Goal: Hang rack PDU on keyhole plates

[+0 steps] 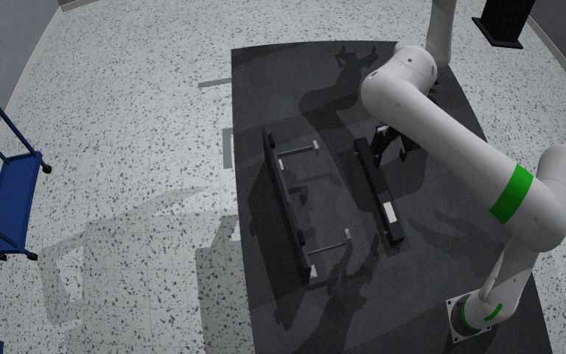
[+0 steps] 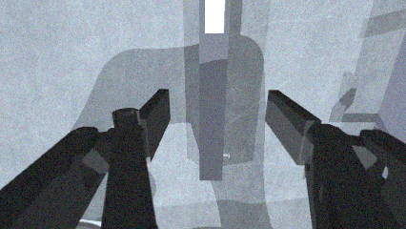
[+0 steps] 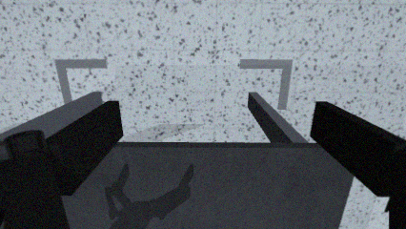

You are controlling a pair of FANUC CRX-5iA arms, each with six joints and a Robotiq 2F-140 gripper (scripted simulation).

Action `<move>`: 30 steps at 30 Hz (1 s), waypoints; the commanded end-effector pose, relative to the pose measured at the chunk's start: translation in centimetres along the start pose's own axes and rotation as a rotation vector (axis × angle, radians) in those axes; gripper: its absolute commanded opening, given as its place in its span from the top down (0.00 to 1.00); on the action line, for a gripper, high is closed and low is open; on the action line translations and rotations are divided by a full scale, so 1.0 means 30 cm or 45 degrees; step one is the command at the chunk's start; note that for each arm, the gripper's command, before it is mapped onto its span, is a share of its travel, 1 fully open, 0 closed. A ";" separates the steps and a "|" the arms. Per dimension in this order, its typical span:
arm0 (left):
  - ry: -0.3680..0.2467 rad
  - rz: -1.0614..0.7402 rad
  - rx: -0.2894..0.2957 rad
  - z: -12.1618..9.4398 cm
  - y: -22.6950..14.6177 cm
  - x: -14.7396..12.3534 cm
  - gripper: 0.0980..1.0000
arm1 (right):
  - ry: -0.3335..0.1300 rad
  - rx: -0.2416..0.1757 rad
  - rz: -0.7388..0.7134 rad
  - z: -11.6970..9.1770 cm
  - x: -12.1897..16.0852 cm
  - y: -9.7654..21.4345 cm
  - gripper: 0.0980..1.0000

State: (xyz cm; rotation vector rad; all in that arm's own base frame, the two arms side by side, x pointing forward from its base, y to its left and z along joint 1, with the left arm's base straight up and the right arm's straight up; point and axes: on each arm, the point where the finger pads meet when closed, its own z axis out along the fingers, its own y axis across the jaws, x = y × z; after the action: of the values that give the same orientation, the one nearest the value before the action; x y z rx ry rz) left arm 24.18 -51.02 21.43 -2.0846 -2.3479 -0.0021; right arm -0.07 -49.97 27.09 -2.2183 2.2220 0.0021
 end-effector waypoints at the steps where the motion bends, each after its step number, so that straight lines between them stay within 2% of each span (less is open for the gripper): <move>1: -0.005 0.000 -0.001 0.058 0.001 -0.004 0.45 | 0.003 0.000 0.000 -0.004 0.001 0.001 0.00; 8: -0.005 0.000 -0.001 0.187 0.001 -0.006 0.45 | 0.003 0.000 0.000 -0.004 0.001 0.001 0.00; 13: -0.005 0.000 -0.001 0.247 0.001 -0.006 0.45 | 0.003 0.000 0.000 -0.004 0.001 0.001 0.00; 30: -0.005 0.000 -0.001 0.298 0.001 -0.007 0.45 | 0.003 0.000 0.000 -0.004 0.001 0.001 0.00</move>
State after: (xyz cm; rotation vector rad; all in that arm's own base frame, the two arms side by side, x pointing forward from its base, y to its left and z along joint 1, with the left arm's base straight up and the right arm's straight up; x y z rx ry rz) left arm 24.22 -51.13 12.81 -2.0855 -2.3490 -0.0003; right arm -0.07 -49.97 27.09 -2.2183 2.2220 0.0021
